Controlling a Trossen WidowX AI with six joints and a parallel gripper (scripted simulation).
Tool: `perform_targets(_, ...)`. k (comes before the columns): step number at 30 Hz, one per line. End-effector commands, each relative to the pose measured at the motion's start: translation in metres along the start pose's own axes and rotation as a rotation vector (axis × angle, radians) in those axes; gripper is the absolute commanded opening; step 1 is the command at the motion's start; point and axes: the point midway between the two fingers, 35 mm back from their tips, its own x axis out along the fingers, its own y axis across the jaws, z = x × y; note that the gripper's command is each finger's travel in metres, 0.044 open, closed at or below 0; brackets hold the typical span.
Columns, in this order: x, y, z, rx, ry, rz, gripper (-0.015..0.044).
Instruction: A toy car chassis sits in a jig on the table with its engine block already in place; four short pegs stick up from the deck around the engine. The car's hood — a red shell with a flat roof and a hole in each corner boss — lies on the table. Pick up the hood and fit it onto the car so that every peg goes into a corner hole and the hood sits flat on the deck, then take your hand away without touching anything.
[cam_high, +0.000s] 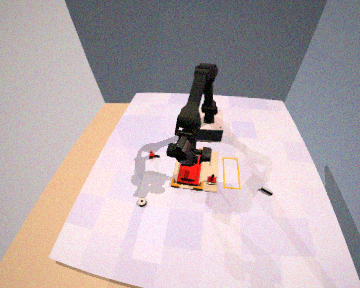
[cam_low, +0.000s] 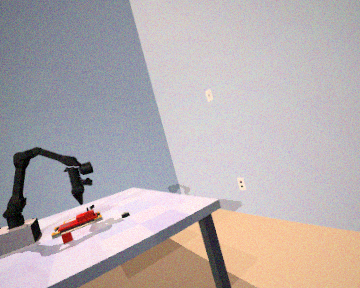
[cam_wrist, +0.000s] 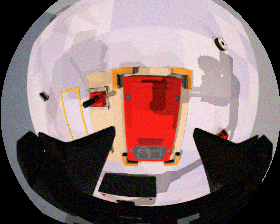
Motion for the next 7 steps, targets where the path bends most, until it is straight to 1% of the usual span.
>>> perform_targets(1,0.0000,0.0005,-0.0001,0.000,0.001,0.004,0.0440)
perform_targets(7,0.0000,0.0005,-0.0001,0.000,0.001,0.004,0.0440)
